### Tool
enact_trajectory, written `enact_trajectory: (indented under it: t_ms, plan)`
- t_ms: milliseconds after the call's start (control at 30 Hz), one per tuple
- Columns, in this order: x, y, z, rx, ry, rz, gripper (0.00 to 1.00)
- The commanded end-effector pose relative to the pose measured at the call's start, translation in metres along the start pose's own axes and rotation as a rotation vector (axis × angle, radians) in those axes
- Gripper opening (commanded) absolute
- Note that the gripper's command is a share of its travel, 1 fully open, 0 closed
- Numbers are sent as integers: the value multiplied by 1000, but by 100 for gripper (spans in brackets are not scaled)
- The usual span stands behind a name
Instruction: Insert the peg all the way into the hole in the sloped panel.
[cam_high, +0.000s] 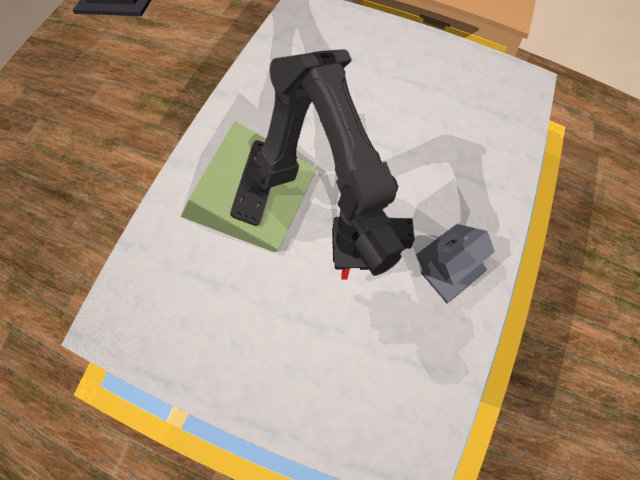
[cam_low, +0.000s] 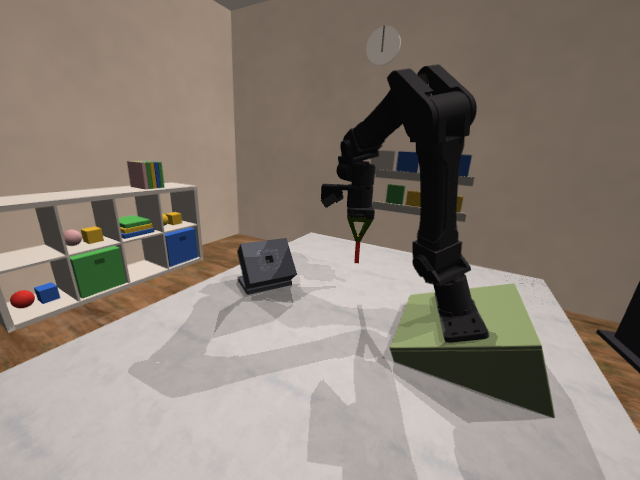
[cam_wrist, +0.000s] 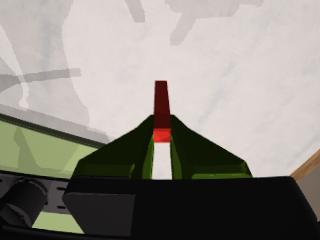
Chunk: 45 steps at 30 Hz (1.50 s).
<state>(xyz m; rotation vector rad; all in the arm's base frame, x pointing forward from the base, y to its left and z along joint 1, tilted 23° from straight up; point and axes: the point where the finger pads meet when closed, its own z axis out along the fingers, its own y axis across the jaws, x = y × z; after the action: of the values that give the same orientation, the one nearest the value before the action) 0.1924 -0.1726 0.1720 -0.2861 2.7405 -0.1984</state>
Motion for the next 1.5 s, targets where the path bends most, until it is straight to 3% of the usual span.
enact_trajectory:
  t_ms: [0,1067,1167,1467]
  plan:
    - [2,2,1,16,4,0,0]
    - [-16,13,10,84,77,-121,0]
    - [-15,13,14,73,90,-123,0]
    - [-22,16,11,112,95,-160,0]
